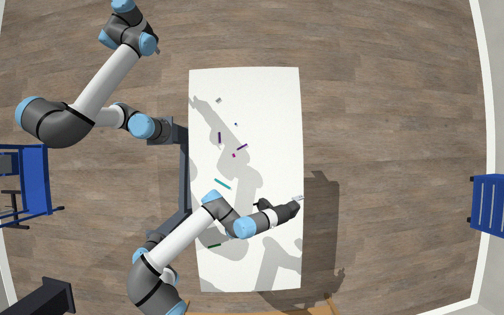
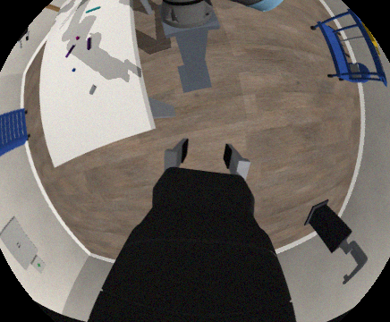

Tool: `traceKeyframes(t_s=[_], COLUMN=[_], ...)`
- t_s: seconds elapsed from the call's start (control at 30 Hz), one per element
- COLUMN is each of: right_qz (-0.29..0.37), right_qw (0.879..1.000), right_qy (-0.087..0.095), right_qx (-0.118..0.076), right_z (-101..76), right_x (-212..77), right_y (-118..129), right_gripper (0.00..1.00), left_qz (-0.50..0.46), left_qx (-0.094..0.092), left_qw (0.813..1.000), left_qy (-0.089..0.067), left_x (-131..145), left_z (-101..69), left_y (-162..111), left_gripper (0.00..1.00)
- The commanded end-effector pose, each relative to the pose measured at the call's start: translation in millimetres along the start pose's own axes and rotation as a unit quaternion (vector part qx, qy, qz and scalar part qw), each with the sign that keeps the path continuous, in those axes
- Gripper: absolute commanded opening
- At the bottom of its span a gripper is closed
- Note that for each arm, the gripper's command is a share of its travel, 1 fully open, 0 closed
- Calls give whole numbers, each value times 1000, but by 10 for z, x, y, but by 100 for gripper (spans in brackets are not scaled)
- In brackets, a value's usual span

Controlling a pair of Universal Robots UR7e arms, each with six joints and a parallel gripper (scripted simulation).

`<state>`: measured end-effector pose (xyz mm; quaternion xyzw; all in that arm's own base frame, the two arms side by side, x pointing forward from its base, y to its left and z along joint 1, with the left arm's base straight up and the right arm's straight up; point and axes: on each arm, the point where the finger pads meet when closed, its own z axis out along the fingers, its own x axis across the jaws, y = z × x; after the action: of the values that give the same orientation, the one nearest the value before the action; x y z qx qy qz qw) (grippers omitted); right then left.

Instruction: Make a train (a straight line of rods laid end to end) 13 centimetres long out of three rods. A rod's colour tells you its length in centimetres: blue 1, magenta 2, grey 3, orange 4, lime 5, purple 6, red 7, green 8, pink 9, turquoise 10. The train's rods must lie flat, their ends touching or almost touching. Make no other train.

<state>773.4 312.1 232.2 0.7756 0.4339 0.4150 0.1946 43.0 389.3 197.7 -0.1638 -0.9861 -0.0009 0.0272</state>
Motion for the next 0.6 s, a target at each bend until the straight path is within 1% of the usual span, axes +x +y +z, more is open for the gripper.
traceKeyframes(t_s=[0.0, 0.57], right_qz=[0, 0], right_qw=[1000, 1000], right_qy=[1, 1], right_qx=[-1, -1], right_z=[-6, -6], right_x=[6, 6], right_y=[8, 8], right_gripper=[100, 100], left_qz=[-55, -146], left_qx=[0, 1], left_qw=[998, 989], left_qy=[-9, -24], left_x=[144, 394], left_z=[42, 117], left_y=[10, 5], left_gripper=[100, 100])
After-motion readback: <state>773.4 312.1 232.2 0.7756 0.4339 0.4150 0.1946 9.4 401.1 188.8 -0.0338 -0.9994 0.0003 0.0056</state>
